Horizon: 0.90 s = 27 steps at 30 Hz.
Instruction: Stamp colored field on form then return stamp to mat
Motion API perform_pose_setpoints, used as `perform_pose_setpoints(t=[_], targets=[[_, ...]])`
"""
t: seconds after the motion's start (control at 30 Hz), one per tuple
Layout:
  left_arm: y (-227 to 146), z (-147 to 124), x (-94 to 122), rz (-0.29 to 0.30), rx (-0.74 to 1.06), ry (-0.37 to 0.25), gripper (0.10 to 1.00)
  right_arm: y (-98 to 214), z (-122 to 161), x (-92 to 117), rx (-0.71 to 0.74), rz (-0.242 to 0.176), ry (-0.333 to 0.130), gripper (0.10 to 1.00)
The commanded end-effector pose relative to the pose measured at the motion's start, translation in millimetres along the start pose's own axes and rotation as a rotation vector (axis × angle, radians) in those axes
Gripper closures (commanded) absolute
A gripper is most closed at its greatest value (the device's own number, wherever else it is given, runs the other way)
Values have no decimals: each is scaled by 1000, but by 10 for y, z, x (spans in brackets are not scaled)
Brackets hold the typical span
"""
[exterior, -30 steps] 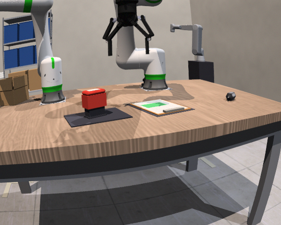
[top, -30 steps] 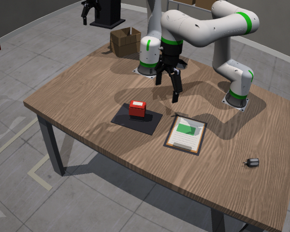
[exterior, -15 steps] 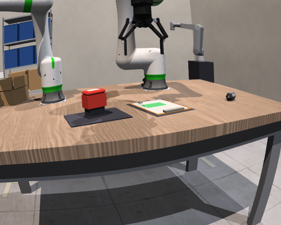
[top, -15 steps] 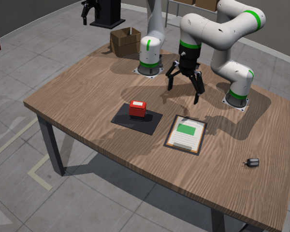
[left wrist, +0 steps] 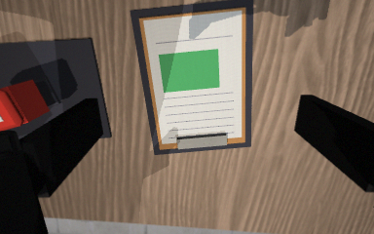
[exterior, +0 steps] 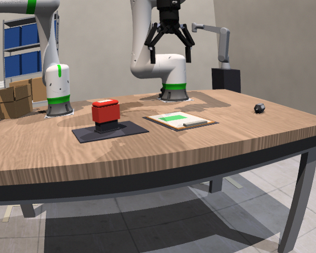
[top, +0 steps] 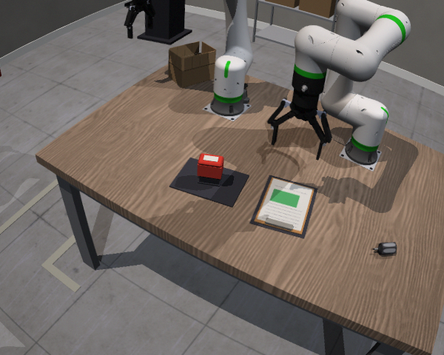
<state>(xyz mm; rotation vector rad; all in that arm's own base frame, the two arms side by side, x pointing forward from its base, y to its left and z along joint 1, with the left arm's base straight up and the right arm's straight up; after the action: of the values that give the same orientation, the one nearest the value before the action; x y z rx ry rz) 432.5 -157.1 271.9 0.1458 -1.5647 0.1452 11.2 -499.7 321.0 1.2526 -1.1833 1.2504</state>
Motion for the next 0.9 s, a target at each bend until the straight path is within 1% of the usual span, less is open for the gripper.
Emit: perform_pose_setpoints(t=[0.0, 0.3, 0.73, 0.87], targets=[[54, 27, -2, 2, 33, -2, 98, 2, 2, 10, 0, 0, 2, 98], [147, 78, -27, 2, 90, -2, 98, 2, 2, 10, 0, 0, 2, 98], [157, 84, -31, 2, 96, -2, 98, 2, 2, 10, 0, 0, 2, 98], [155, 76, -103, 2, 96, -2, 98, 2, 2, 10, 0, 0, 2, 98]])
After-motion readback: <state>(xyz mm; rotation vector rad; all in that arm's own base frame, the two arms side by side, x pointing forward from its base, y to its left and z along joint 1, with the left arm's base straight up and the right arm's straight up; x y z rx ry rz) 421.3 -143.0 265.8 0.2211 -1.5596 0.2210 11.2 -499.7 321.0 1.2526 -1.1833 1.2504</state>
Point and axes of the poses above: on each arm, the point where the finger pads meet when closed, its own x axis back along the fingers, its own y axis across the jaws, z = x × y, the point moved 5 cm from there along x, back along the fingers, and after that the axes turned 2 degrees about x, right-handed, at the moved point
